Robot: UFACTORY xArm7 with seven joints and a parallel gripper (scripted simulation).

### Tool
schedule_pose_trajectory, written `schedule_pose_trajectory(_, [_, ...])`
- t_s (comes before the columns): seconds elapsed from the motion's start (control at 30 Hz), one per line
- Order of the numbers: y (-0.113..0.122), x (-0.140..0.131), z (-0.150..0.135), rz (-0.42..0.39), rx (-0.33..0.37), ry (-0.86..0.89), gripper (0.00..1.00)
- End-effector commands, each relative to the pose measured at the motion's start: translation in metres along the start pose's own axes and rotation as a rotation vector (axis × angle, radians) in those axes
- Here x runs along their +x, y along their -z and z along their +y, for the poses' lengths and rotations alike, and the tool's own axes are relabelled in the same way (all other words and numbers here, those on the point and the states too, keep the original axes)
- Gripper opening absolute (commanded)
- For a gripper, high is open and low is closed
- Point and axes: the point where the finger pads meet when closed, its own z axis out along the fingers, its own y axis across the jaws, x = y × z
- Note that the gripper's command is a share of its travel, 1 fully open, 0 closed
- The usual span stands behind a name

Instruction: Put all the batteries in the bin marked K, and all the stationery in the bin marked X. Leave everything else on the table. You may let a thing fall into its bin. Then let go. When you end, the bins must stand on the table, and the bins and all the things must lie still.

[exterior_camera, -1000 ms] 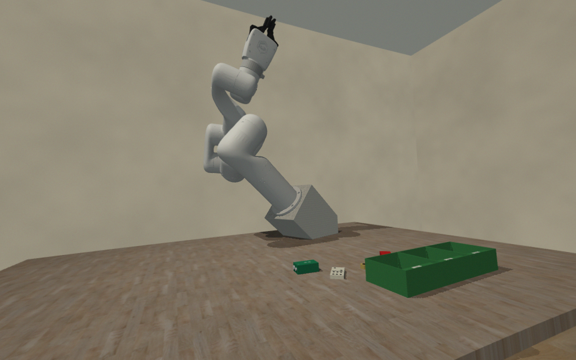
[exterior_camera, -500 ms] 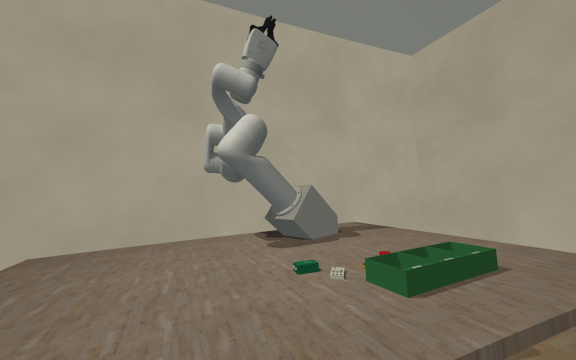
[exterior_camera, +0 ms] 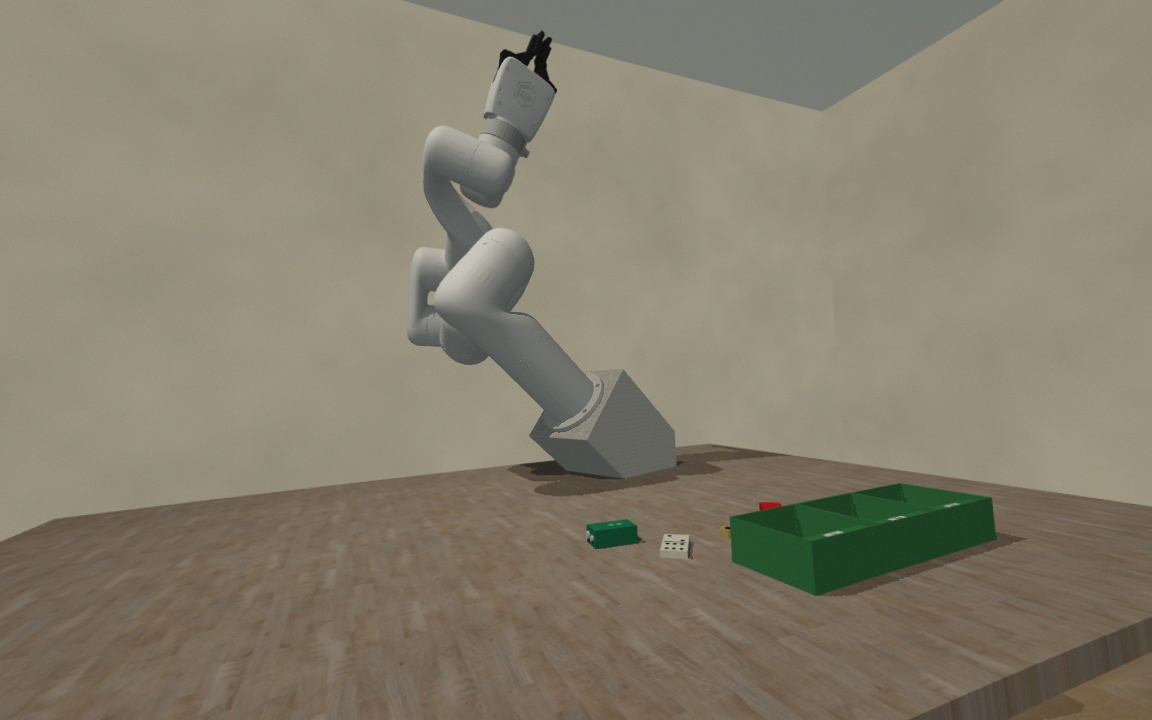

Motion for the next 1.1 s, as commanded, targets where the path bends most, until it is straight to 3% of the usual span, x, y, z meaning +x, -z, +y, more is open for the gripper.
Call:
schedule_pose_trajectory(0.0, [0.044, -0.018, -0.017, -0.071, -0.007, -0.067, 0.07])
schedule_pose_trajectory(0.4, [0.036, -0.037, -0.011, -0.093, -0.015, -0.068, 0.07])
schedule_pose_trajectory(0.73, [-0.019, -0.027, 0.011, -0.093, -0.016, -0.067, 0.07])
schedule_pose_trajectory(0.83, [-0.019, -0.027, 0.011, -0.093, -0.016, -0.067, 0.07])
schedule_pose_trajectory(0.93, [-0.027, -0.050, 0.015, -0.196, -0.027, -0.143, 0.07])
schedule_pose_trajectory(1.07, [-0.029, -0.059, 0.017, -0.196, -0.027, -0.143, 0.07])
